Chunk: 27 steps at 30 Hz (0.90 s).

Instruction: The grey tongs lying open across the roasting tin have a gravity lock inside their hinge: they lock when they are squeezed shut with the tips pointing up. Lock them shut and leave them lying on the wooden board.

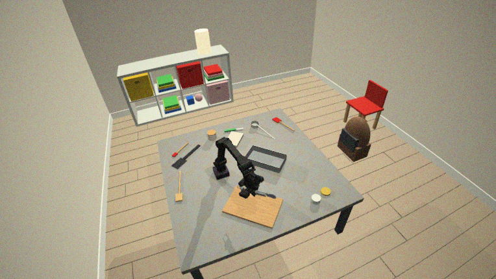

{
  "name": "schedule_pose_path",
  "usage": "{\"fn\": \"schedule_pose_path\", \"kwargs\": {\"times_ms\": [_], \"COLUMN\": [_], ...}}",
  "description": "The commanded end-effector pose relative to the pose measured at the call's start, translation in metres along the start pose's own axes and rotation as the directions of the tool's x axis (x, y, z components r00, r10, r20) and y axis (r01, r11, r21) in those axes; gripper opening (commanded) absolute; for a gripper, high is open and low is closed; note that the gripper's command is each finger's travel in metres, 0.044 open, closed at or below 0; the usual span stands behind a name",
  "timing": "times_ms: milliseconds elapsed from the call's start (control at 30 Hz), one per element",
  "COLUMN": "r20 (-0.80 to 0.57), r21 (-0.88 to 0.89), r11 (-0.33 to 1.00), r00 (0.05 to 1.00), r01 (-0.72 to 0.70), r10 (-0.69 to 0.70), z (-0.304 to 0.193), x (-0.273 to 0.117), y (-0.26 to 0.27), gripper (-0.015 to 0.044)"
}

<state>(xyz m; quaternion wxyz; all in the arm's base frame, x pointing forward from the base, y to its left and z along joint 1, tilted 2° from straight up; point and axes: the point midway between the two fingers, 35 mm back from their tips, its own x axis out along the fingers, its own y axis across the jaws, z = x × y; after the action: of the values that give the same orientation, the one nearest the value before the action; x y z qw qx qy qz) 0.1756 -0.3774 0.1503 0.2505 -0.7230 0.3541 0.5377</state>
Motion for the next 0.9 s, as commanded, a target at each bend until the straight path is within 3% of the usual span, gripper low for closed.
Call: {"fn": "schedule_pose_path", "kwargs": {"times_ms": [0, 867], "r20": [-0.064, -0.438], "r21": [0.017, 0.020], "r11": [1.000, 0.999], "r00": [0.998, 0.899], "r01": [0.007, 0.027], "r10": [-0.006, -0.015], "z": [-0.0013, -0.0003], "x": [0.0025, 0.0056], "y": [0.0022, 0.0080], "gripper": [-0.0150, -0.0150]}}
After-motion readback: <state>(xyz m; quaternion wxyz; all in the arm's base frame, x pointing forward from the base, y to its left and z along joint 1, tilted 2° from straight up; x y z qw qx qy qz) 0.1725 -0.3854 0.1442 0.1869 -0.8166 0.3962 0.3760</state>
